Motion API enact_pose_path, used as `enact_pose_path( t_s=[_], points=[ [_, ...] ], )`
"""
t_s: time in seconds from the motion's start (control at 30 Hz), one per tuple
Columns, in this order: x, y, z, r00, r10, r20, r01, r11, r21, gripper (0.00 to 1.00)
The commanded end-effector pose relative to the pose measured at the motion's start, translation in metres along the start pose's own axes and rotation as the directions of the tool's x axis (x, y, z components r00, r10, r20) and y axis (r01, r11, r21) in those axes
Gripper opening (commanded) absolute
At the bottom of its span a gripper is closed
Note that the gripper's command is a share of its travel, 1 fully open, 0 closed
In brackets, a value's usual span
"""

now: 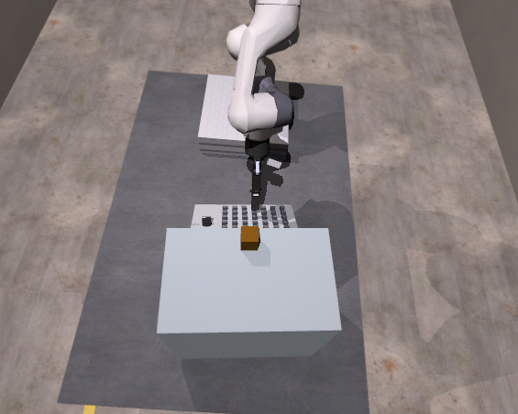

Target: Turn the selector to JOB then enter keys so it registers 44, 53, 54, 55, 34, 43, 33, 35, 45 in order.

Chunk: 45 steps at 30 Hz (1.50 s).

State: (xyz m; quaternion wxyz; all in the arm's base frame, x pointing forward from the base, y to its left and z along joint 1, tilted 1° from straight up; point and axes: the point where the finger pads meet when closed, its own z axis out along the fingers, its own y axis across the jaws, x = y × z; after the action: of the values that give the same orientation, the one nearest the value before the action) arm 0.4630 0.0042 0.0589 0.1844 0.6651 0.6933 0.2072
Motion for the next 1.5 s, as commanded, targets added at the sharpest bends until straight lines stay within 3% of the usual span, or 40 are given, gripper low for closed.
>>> enact_pose_path(
  t_s=[0.0, 0.33, 1.47],
  points=[
    [-0.001, 0.005, -0.001, 1.000, -0.009, 0.004, 0.009, 1.000, 0.002, 0.10],
    [0.000, 0.031, -0.001, 1.000, -0.009, 0.004, 0.009, 1.000, 0.002, 0.10],
    [0.000, 0.032, 0.021, 1.000, -0.009, 0.004, 0.009, 1.000, 0.002, 0.10]
  ],
)
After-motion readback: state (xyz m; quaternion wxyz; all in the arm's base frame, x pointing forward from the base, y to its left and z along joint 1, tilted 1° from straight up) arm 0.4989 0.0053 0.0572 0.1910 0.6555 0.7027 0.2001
